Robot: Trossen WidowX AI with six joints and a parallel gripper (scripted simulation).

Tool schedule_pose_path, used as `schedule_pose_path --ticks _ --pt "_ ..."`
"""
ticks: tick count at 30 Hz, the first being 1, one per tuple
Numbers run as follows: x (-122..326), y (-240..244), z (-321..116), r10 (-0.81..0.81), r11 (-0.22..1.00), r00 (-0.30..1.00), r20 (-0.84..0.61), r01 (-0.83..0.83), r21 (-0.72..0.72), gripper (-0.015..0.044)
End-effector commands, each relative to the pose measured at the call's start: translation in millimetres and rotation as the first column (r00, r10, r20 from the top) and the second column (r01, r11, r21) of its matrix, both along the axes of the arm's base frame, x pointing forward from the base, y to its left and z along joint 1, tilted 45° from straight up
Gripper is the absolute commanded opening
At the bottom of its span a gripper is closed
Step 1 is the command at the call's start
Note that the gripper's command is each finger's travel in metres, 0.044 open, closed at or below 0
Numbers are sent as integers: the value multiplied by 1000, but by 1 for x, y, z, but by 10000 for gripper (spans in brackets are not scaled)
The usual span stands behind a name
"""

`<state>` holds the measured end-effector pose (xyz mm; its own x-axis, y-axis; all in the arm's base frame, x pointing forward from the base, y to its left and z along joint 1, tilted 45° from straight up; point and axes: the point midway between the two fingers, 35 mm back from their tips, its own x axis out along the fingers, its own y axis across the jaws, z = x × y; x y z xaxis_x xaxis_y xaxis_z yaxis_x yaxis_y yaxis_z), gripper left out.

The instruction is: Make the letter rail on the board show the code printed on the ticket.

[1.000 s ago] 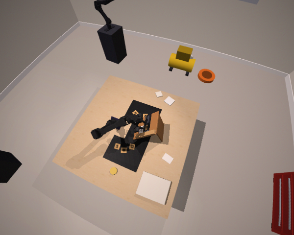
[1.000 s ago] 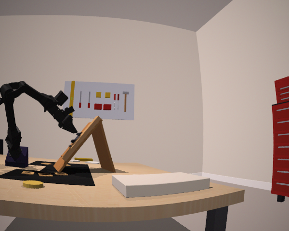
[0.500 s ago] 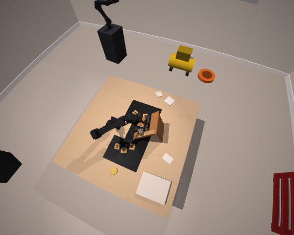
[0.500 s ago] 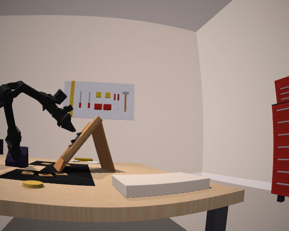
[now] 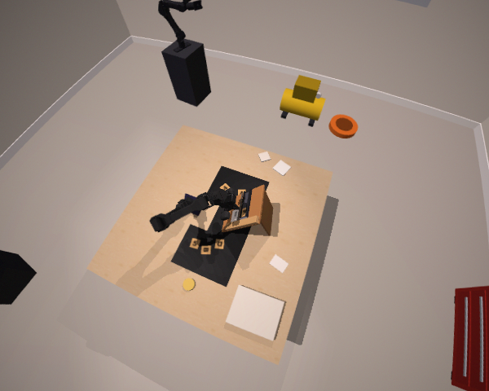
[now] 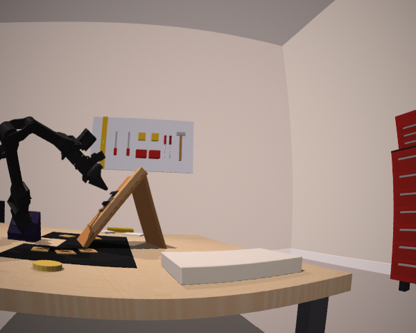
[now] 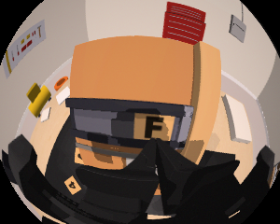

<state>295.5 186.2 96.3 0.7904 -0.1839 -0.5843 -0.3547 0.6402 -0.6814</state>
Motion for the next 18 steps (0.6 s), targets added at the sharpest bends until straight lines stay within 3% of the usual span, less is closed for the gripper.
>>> schedule_pose_path --ticks 1,18 --pt "1 1 0 -3 1000 1000 -4 3 -1 0" --pt "15 31 -23 -393 914 857 -334 325 -241 0"
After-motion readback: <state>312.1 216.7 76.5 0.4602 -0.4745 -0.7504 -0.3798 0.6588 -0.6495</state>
